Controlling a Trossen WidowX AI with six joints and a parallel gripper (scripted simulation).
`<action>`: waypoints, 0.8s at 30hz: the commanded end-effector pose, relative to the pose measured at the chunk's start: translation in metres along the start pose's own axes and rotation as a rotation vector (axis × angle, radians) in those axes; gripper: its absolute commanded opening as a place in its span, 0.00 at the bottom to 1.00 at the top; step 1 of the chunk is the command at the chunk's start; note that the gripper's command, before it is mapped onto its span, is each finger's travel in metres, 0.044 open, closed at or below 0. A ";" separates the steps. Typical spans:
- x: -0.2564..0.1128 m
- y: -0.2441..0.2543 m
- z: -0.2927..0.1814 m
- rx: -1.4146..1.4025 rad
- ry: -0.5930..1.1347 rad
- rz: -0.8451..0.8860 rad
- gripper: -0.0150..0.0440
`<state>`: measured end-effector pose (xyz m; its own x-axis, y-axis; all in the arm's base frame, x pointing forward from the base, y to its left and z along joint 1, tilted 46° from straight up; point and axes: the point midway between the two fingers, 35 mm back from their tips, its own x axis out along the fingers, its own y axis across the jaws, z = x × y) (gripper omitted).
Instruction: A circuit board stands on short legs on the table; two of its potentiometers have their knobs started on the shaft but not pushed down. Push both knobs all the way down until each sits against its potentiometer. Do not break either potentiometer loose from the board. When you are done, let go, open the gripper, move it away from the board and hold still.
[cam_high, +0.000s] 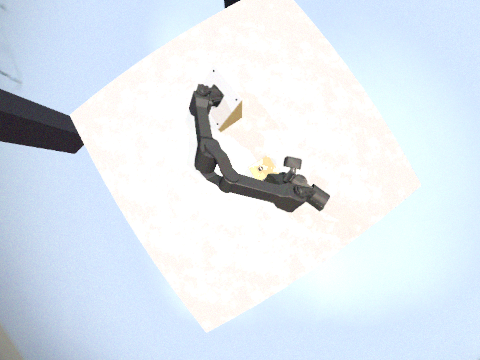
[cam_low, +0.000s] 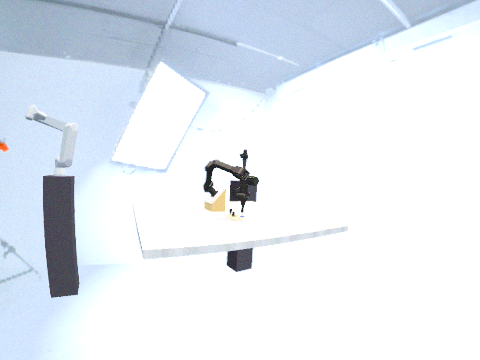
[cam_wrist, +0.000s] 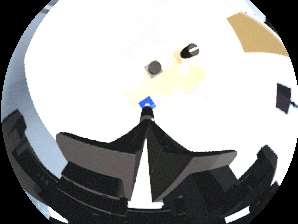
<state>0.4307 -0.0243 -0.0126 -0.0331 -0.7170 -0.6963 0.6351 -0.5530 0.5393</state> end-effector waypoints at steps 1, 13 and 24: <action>0.000 0.001 0.000 -0.003 -0.001 0.004 0.25; 0.002 0.001 0.000 -0.003 -0.001 0.005 0.25; 0.007 0.001 0.000 -0.003 -0.001 0.005 0.25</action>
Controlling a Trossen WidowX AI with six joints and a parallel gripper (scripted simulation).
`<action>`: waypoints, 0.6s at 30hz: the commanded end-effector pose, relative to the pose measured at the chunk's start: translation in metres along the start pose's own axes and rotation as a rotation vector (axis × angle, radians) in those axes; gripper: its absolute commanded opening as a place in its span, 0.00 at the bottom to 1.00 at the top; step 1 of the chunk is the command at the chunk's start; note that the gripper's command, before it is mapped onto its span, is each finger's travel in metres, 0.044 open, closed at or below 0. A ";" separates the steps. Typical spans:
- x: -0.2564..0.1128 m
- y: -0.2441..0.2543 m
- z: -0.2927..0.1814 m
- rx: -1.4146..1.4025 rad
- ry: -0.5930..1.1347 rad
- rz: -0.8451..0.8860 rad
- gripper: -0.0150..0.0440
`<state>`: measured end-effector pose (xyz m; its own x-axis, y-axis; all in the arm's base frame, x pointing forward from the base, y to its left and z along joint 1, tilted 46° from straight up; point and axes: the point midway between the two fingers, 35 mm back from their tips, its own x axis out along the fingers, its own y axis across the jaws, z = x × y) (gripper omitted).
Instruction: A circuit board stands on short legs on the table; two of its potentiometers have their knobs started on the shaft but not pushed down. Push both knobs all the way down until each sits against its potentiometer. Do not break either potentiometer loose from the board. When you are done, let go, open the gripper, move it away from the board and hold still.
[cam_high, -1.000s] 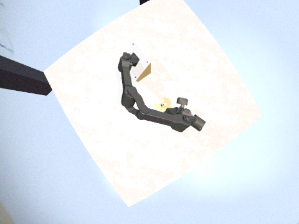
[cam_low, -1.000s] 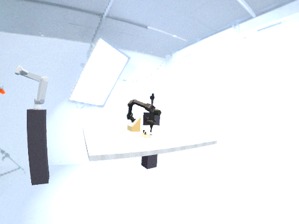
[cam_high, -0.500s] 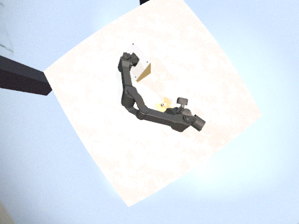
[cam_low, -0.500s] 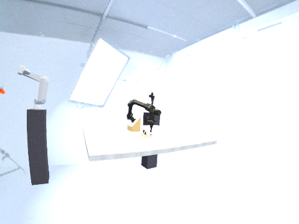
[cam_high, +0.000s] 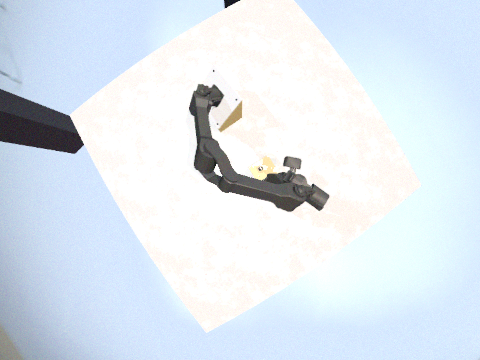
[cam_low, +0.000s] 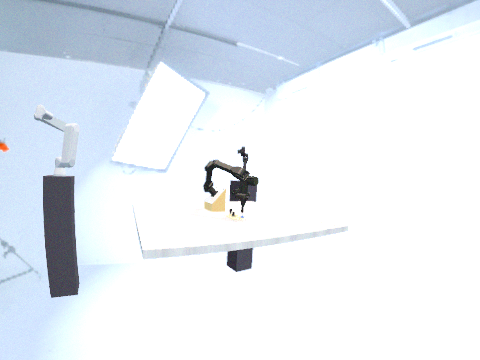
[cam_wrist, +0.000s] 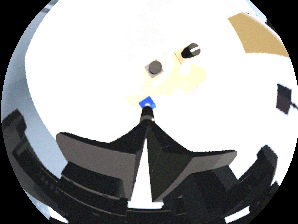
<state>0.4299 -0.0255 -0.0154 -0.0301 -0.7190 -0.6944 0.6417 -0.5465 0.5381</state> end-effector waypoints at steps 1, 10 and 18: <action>0.005 0.002 0.001 0.006 -0.002 0.001 0.25; 0.012 0.002 0.001 0.006 -0.002 0.001 0.25; 0.014 0.002 0.001 0.006 -0.002 0.001 0.25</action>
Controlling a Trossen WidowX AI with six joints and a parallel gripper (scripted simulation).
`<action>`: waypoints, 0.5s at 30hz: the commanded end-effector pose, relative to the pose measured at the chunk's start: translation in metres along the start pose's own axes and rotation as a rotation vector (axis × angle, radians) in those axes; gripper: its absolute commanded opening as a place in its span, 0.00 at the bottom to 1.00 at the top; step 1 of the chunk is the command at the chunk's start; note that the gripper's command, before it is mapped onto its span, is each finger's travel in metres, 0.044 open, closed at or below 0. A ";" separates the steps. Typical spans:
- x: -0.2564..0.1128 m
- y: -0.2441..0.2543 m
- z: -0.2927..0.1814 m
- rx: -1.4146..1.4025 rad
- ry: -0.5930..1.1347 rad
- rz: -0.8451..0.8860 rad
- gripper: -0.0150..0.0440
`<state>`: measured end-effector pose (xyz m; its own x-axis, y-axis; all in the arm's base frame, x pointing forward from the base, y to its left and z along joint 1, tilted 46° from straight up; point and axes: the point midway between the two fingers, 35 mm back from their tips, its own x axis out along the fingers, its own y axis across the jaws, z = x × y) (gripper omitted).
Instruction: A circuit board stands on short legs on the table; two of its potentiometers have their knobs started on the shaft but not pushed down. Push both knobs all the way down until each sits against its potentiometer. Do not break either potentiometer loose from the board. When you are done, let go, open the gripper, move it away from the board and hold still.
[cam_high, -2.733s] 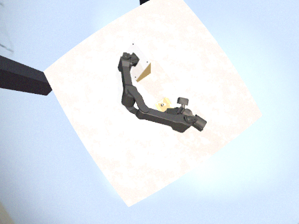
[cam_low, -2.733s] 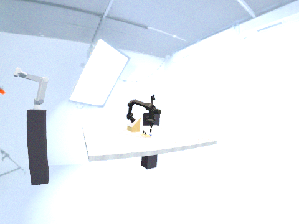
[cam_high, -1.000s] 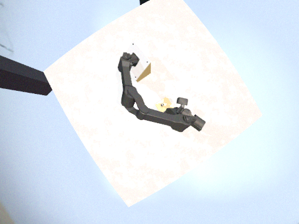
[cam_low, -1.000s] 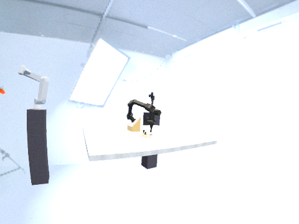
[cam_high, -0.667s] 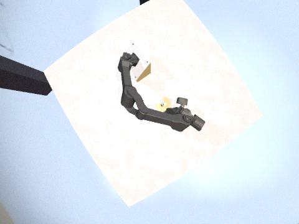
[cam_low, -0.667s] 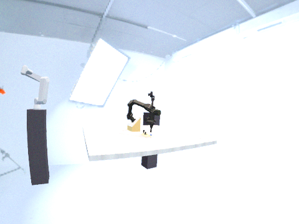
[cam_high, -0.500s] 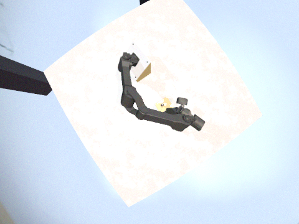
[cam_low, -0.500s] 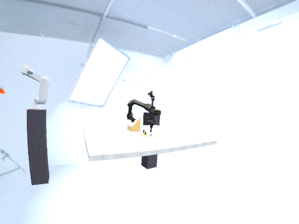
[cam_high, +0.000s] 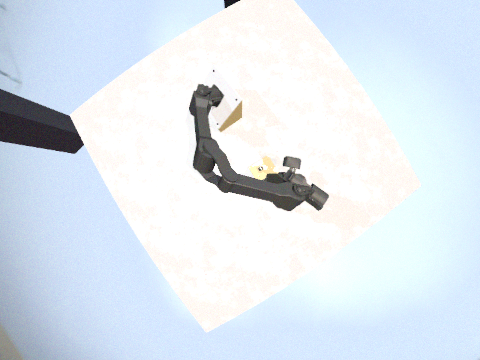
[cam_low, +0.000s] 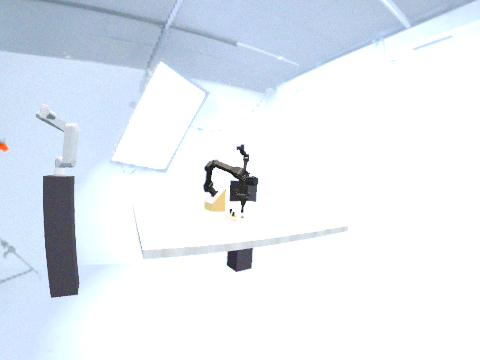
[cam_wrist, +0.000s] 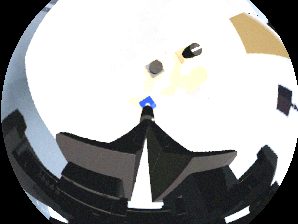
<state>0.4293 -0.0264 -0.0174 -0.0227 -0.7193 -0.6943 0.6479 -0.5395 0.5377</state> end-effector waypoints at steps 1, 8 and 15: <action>0.012 0.003 0.001 0.014 -0.008 -0.004 0.25; 0.018 0.003 0.001 0.014 -0.008 -0.004 0.25; 0.019 0.003 0.001 0.014 -0.008 -0.004 0.25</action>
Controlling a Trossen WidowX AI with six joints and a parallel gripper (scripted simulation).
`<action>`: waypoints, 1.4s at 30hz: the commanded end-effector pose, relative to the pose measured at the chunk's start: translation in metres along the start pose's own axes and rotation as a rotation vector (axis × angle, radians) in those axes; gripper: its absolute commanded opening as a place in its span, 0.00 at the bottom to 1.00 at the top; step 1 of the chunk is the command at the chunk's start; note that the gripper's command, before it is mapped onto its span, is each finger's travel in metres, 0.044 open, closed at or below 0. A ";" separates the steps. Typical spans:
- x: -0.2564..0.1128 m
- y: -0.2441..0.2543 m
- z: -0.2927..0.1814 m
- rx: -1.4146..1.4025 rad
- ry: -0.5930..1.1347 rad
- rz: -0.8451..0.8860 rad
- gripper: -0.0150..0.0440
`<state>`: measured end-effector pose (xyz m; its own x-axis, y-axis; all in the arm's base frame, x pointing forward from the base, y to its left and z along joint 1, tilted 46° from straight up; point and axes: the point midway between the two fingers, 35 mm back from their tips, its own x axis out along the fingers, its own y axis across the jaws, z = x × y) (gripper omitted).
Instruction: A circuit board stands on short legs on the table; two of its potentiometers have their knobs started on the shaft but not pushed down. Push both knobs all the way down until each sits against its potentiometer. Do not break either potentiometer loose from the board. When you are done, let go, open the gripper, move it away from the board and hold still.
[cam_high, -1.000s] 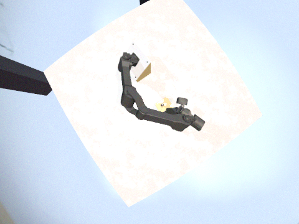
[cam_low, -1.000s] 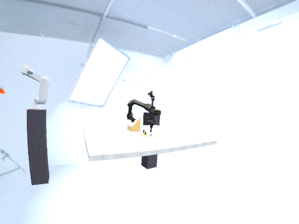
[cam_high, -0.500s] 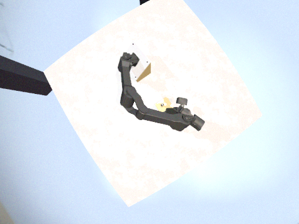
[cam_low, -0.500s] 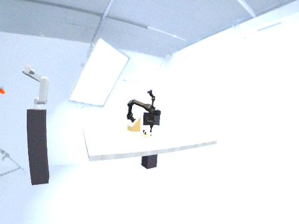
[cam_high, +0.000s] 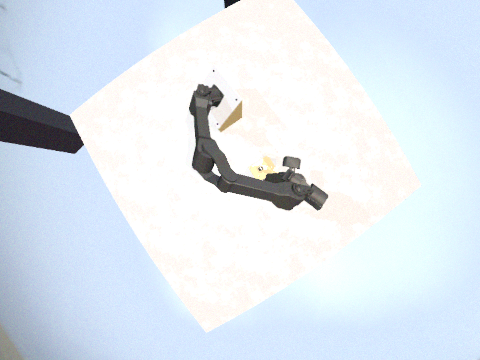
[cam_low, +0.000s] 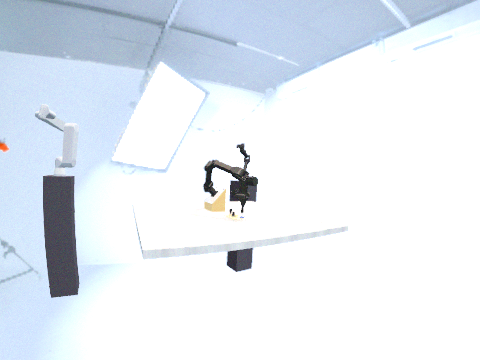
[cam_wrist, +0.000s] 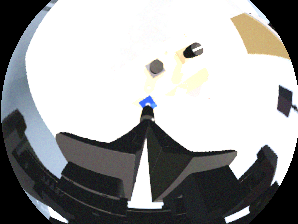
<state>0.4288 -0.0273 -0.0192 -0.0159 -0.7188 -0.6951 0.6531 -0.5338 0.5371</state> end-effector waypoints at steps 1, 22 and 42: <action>0.018 0.004 0.001 0.021 -0.014 -0.007 0.25; 0.030 0.004 0.001 0.021 -0.014 -0.007 0.25; 0.034 0.004 0.001 0.021 -0.014 -0.007 0.25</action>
<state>0.4286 -0.0380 -0.0289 -0.0119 -0.7175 -0.6965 0.6568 -0.5308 0.5356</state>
